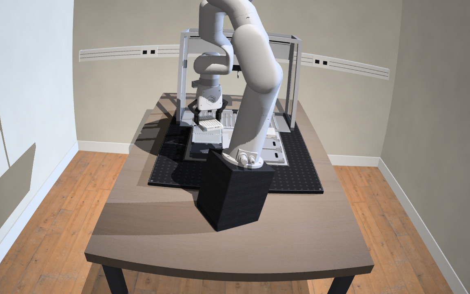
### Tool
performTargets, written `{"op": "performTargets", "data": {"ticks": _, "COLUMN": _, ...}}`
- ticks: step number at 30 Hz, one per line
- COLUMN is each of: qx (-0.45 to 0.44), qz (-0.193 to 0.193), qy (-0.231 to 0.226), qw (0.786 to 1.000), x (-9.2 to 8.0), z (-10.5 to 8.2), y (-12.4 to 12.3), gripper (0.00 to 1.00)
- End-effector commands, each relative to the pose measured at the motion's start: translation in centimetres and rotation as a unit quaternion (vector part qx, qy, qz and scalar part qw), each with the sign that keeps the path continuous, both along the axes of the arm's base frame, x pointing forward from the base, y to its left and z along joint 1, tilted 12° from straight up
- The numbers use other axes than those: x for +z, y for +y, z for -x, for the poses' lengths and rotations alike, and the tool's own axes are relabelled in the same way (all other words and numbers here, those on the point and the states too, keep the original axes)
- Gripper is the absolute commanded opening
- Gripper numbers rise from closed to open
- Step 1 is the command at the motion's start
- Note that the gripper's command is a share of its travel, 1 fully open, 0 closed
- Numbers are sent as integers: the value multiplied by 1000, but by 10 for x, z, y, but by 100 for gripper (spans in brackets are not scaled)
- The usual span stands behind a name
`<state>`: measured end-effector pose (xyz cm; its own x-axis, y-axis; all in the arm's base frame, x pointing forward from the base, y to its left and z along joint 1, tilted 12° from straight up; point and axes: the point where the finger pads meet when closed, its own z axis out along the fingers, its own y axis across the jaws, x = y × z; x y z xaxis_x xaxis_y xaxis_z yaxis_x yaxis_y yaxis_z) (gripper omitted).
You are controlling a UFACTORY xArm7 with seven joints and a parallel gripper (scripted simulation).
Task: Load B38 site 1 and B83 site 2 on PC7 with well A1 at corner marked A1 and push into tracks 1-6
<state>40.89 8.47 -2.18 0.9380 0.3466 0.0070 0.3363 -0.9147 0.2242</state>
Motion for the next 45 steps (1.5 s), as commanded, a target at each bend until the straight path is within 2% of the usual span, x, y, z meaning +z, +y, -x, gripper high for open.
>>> {"op": "performTargets", "data": {"ticks": 1, "qx": 95, "qz": 2, "qy": 18, "qw": 995, "x": 1, "z": -1, "y": 1, "gripper": 0}}
{"op": "performTargets", "data": {"ticks": 9, "qx": 223, "qz": 13, "qy": 45, "qw": 974, "x": 1, "z": -1, "y": 1, "gripper": 0}}
{"op": "performTargets", "data": {"ticks": 11, "qx": 223, "qz": 13, "qy": 45, "qw": 974, "x": 1, "z": -1, "y": 1, "gripper": 0}}
{"op": "performTargets", "data": {"ticks": 15, "qx": 286, "qz": 19, "qy": 58, "qw": 956, "x": 1, "z": -1, "y": 1, "gripper": 0}}
{"op": "performTargets", "data": {"ticks": 26, "qx": 451, "qz": 34, "qy": 92, "qw": 887, "x": 1, "z": -1, "y": 1, "gripper": 0}}
{"op": "performTargets", "data": {"ticks": 28, "qx": 451, "qz": 34, "qy": 92, "qw": 887, "x": 1, "z": -1, "y": 1, "gripper": 0}}
{"op": "performTargets", "data": {"ticks": 34, "qx": 536, "qz": 42, "qy": 109, "qw": 836, "x": 1, "z": -1, "y": 1, "gripper": 0}}
{"op": "performTargets", "data": {"ticks": 45, "qx": 539, "qz": 42, "qy": 110, "qw": 834, "x": 1, "z": -1, "y": 1, "gripper": 0}}
